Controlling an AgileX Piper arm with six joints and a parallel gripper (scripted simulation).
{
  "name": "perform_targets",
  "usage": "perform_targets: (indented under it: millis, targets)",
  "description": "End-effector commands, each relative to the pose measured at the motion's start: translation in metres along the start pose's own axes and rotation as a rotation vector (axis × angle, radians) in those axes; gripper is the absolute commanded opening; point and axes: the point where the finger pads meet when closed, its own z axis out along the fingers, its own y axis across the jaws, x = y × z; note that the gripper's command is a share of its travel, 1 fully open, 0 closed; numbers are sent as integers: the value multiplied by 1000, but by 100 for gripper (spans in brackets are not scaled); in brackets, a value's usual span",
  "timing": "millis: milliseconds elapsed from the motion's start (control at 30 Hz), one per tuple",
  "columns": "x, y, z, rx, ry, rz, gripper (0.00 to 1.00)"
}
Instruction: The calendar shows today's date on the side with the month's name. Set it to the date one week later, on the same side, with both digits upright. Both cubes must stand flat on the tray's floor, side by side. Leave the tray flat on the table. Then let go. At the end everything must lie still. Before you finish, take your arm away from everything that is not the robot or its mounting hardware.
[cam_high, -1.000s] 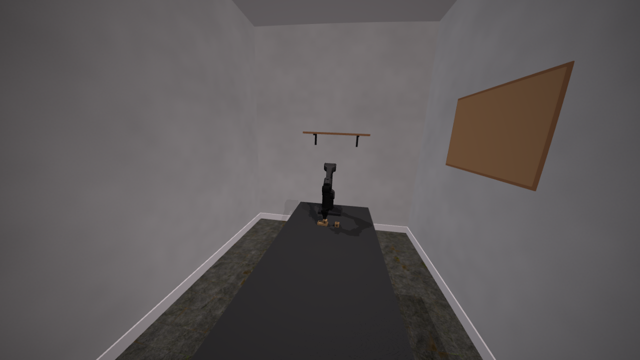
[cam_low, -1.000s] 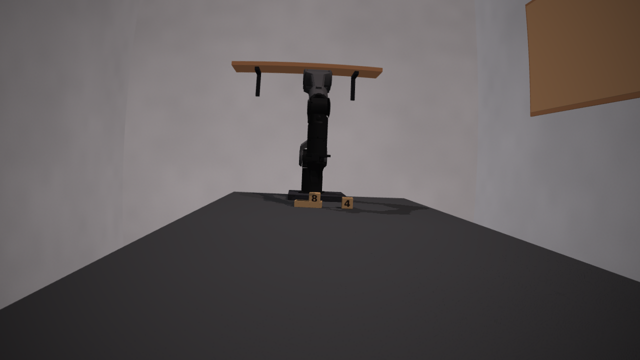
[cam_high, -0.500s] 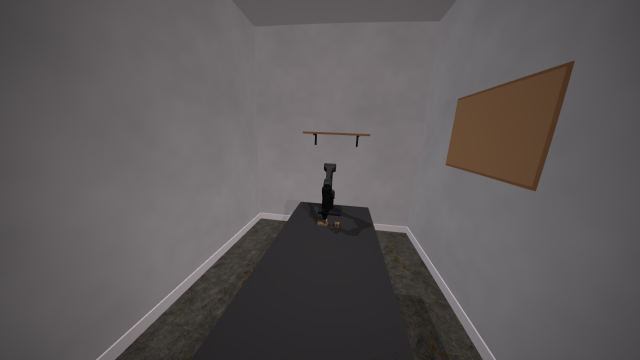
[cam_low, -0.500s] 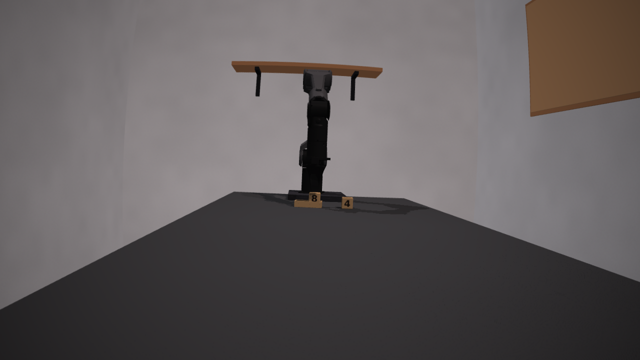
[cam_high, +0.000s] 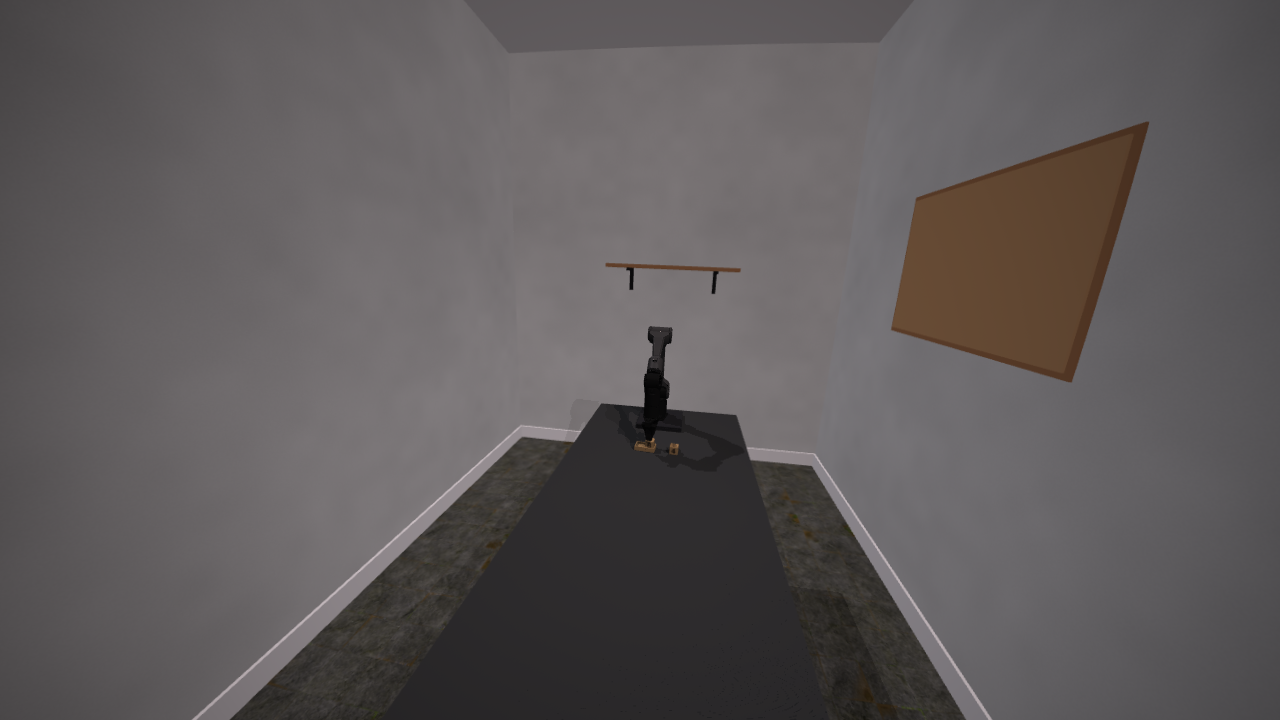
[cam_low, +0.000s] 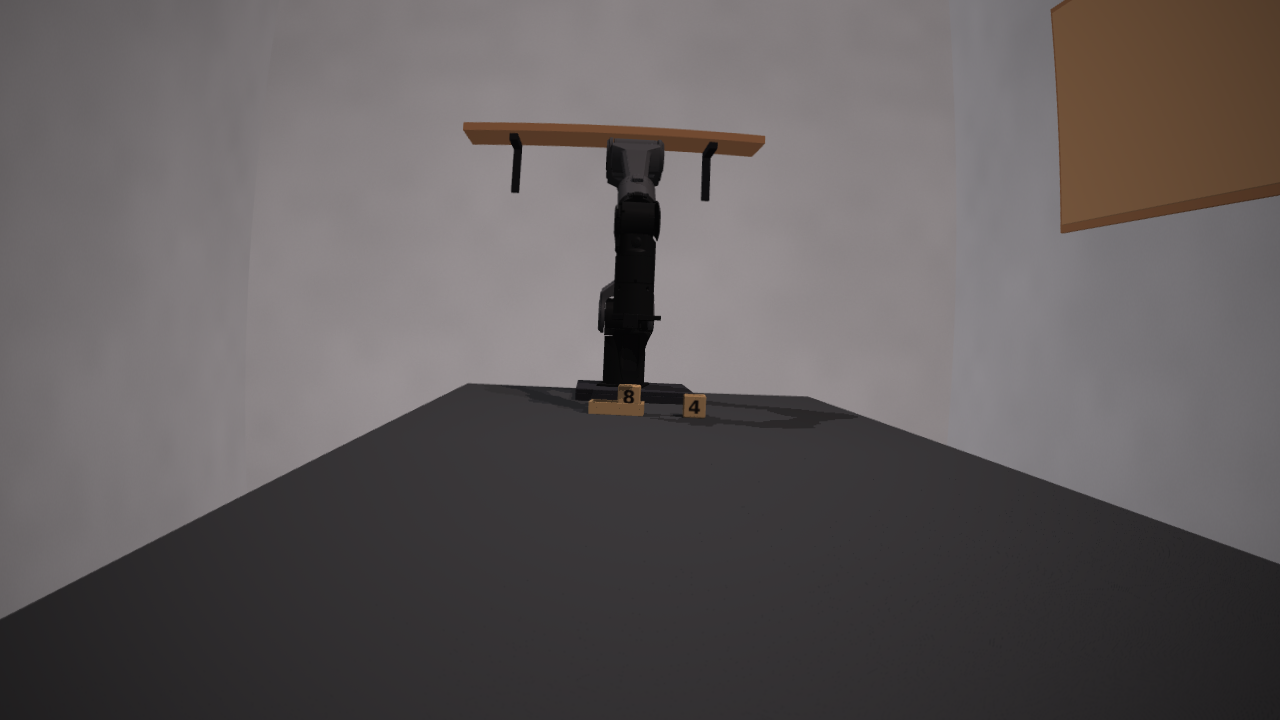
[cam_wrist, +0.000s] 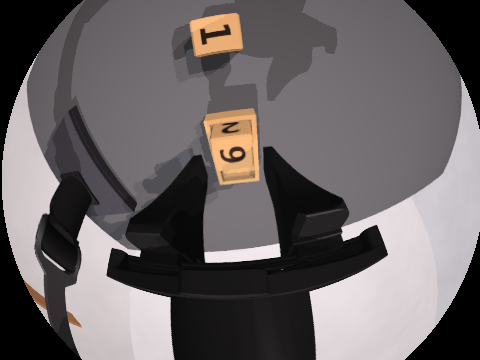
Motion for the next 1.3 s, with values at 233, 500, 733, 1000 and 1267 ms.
perform_targets:
  millis: [233,500,733,1000,1267]
  targets:
    - [0,1,1,-3,0,0,62]
    - [0,1,1,-3,0,0,62]
    - [0,1,1,-3,0,0,62]
    - [0,1,3,-5,1,0,62]
    - [0,1,11,-4,1,0,62]
